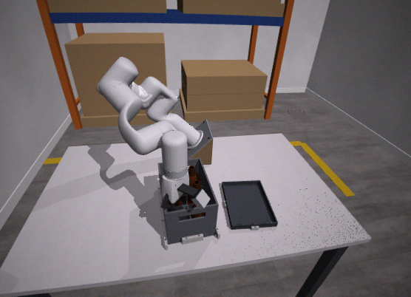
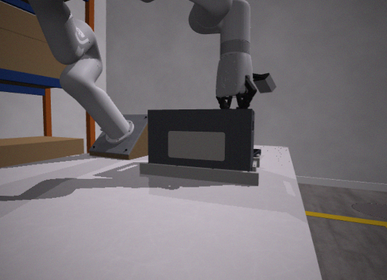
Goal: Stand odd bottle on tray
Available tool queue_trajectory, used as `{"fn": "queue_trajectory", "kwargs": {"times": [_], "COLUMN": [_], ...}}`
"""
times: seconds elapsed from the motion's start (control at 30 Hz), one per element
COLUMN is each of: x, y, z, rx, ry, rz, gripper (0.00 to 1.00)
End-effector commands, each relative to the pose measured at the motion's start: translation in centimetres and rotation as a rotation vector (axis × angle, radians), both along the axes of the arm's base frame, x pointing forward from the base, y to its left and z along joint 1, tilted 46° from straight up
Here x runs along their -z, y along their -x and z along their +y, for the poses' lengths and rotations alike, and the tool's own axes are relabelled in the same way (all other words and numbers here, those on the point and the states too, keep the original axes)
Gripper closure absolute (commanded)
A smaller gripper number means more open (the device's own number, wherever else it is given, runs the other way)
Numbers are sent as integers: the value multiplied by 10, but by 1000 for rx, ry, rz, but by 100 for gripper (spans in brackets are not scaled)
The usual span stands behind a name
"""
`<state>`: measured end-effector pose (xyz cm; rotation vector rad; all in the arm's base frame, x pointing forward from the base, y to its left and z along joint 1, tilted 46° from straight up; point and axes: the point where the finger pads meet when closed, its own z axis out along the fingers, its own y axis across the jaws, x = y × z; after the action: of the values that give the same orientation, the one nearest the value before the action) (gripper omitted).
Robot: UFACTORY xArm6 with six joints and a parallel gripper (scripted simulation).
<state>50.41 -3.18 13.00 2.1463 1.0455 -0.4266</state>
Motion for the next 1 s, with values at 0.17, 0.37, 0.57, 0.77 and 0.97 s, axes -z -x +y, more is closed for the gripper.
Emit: {"fn": "queue_trajectory", "kwargs": {"times": [0.17,0.37,0.57,0.77,0.97], "x": [-1,-3,-7,-18,-30], "y": [-1,-1,-1,-1,0], "z": [1,3,7,19,31], "rx": [-2,-2,-2,-2,-2], "ry": [-1,-1,-1,-1,-1], "rz": [-3,-3,-3,-3,-3], "gripper": [35,35,35,35,35]}}
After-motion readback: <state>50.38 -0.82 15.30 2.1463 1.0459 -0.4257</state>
